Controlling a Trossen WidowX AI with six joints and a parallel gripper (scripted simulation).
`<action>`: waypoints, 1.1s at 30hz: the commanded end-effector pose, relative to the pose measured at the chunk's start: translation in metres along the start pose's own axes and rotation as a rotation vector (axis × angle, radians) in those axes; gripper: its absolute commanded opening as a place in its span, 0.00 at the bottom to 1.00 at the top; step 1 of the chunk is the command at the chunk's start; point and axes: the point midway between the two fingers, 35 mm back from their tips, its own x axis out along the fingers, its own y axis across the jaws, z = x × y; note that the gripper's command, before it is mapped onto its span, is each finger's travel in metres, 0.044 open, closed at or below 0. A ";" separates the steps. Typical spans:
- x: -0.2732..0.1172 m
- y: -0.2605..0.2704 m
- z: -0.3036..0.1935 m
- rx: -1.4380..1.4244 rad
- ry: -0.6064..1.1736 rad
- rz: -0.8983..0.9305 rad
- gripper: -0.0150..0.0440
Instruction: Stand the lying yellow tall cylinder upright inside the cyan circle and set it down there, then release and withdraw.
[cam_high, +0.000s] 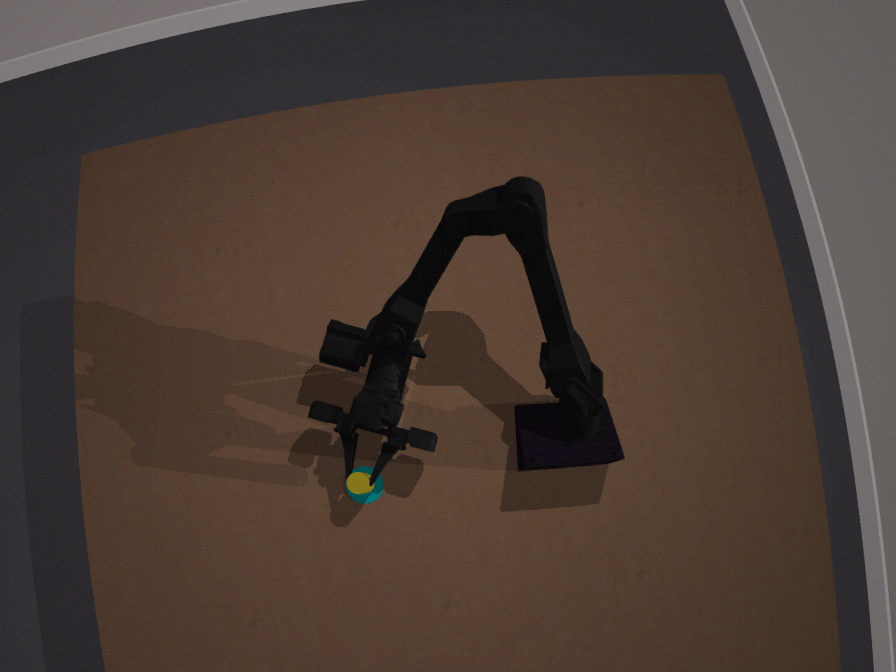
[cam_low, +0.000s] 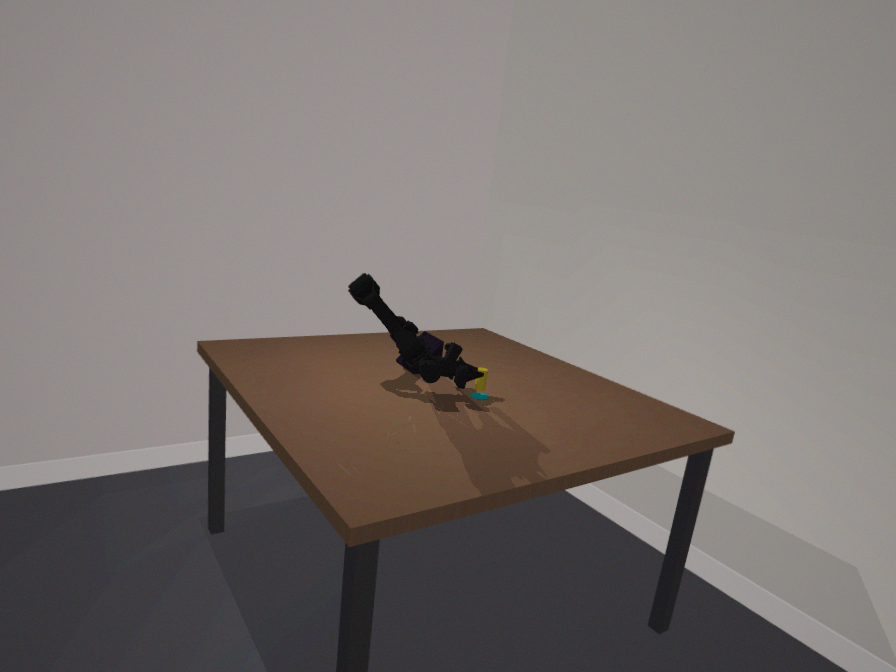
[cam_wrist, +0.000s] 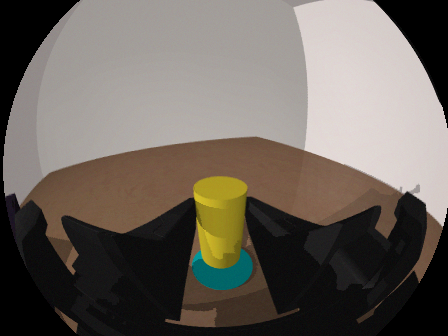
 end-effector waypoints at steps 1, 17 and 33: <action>0.001 0.000 -0.006 -0.012 -0.013 0.000 0.43; 0.004 0.000 -0.022 -0.001 0.001 0.000 0.48; 0.004 -0.001 -0.016 -0.002 0.001 0.000 0.93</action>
